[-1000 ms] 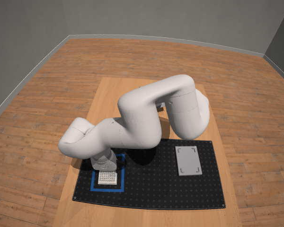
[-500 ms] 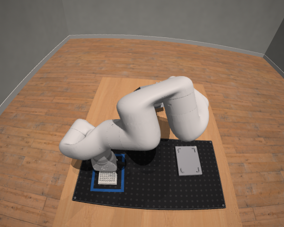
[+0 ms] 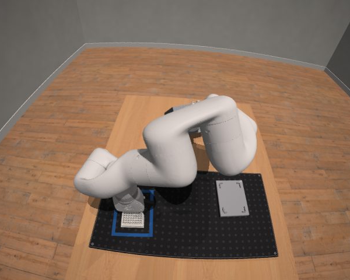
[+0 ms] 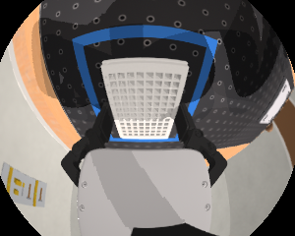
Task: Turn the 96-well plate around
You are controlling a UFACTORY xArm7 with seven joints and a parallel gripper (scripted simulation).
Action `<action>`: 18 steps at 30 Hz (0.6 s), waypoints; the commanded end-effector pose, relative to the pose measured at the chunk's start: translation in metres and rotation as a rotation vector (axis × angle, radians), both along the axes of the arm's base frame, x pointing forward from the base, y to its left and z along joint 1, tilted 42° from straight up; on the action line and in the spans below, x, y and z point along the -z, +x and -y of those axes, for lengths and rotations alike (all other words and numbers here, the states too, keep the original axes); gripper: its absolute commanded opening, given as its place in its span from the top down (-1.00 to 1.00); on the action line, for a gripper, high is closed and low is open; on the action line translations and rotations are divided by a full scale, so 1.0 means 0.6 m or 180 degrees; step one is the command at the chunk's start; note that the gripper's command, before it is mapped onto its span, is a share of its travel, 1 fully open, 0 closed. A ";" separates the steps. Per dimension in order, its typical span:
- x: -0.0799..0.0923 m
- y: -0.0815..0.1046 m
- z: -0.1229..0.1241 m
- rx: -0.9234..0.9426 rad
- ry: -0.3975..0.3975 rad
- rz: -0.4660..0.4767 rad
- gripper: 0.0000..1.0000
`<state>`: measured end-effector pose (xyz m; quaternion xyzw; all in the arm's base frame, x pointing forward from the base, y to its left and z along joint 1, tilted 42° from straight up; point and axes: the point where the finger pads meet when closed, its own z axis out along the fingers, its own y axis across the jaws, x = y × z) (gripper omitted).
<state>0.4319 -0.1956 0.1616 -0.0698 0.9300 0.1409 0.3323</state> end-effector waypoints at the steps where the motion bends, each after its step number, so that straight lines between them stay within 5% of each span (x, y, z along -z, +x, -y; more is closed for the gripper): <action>1: -0.002 0.000 0.003 0.0009 -0.0006 0.0006 -1.00; 12: -0.002 0.000 0.003 0.0009 -0.0006 0.0006 -1.00; 13: -0.002 -0.001 0.003 0.0009 -0.0006 0.0006 1.00; 18: -0.002 -0.001 0.003 0.0009 -0.0006 0.0006 1.00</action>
